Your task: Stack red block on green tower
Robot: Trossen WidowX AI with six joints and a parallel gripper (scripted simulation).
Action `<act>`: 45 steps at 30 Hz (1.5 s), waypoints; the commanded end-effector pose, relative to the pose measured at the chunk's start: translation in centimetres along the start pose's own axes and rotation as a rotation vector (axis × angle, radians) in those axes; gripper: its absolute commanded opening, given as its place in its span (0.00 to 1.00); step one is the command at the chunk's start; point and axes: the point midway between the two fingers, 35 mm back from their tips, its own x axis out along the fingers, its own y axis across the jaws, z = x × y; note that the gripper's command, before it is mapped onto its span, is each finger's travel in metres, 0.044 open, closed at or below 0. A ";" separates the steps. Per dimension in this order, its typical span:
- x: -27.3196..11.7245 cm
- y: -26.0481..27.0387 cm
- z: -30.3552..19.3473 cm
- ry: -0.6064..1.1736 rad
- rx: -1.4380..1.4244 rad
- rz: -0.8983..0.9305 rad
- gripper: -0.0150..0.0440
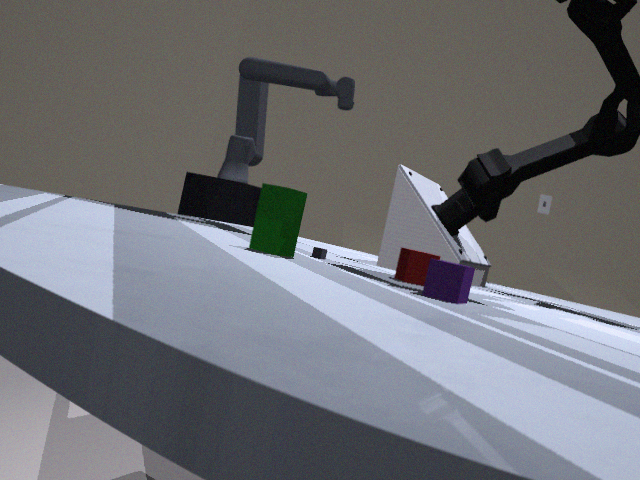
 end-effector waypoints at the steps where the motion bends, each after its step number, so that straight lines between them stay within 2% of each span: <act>1: 0.0 -0.1 0.0 0.003 -0.014 -0.004 0.98; 2: 0.0 -0.5 0.0 0.013 -0.057 -0.017 1.00; 14: -2.0 -10.4 3.2 0.303 -1.048 -0.321 1.00; 26: -6.6 -18.4 11.4 0.771 -1.933 -0.644 1.00; 36: -12.0 -20.8 20.4 1.382 -2.452 -0.940 1.00; 41: -14.9 -20.3 24.9 1.787 -2.570 -1.095 1.00; 45: -17.2 -19.2 28.2 2.159 -2.560 -1.216 1.00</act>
